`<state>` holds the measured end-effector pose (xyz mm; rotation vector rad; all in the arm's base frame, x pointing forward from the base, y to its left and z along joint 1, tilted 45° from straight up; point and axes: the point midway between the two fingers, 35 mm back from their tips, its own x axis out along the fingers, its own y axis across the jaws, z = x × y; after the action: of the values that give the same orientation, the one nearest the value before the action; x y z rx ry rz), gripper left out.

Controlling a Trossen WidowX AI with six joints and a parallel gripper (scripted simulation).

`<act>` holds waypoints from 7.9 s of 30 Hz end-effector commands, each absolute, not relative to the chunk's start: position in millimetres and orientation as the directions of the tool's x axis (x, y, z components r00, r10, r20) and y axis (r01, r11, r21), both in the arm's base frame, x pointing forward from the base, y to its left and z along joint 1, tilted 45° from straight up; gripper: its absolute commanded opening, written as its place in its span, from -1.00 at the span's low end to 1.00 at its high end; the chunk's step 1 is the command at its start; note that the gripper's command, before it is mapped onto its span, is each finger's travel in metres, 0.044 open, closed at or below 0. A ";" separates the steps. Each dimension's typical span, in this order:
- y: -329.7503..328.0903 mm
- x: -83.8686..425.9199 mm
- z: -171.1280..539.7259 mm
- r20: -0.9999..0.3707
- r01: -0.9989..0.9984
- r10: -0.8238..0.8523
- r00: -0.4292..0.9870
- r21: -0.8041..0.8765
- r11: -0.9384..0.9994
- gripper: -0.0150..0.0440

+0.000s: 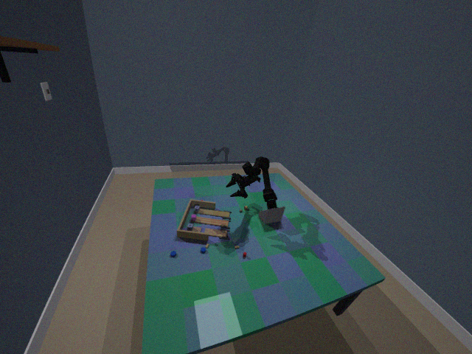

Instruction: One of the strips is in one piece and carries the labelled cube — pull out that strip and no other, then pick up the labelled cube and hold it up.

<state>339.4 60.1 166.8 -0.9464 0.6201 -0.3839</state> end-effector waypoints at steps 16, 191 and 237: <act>47.9 312.9 126.2 -0.357 0.177 -0.552 0.754 -0.698 0.694 0.86; -102.9 255.3 20.6 -0.709 0.499 -0.700 -0.082 -0.637 0.587 -0.49; -76.6 197.1 1.0 -0.710 0.497 -0.699 -0.084 -0.638 0.588 -0.49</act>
<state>210.2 -77.3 6.6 -0.1950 1.2897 -0.9990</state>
